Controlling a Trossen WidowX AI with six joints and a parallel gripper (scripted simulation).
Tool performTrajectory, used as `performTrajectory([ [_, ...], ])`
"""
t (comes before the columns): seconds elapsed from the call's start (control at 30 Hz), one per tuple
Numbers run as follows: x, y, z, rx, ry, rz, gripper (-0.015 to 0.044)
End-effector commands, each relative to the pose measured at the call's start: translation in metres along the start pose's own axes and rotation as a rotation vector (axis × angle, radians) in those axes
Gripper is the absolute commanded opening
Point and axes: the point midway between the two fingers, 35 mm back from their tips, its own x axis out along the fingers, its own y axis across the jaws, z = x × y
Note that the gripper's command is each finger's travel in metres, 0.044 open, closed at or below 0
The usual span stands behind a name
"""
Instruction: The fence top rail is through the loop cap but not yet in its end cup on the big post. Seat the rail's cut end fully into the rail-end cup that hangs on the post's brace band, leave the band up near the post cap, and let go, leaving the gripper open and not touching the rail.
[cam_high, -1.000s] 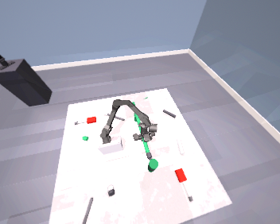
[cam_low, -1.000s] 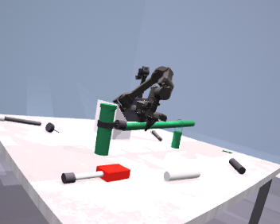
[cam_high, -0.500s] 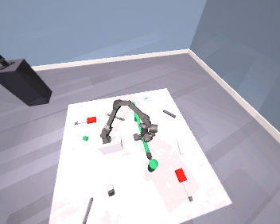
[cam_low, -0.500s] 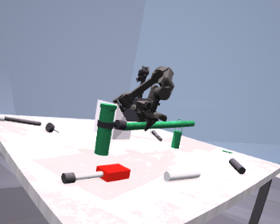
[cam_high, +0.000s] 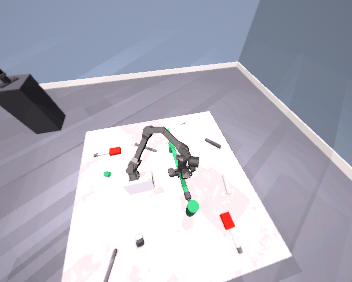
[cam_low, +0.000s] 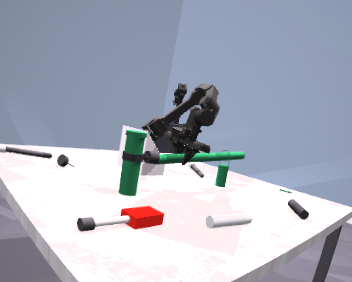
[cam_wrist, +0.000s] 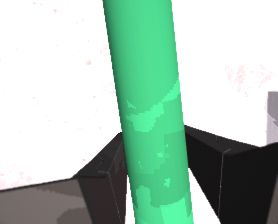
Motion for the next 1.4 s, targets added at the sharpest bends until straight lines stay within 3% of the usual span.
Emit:
performTrajectory([
  [0.0,-0.011,0.008,0.014,0.011,-0.042,0.034,0.0],
  [1.37,0.002,-0.008,0.038,0.011,-0.043,0.034,0.0],
])
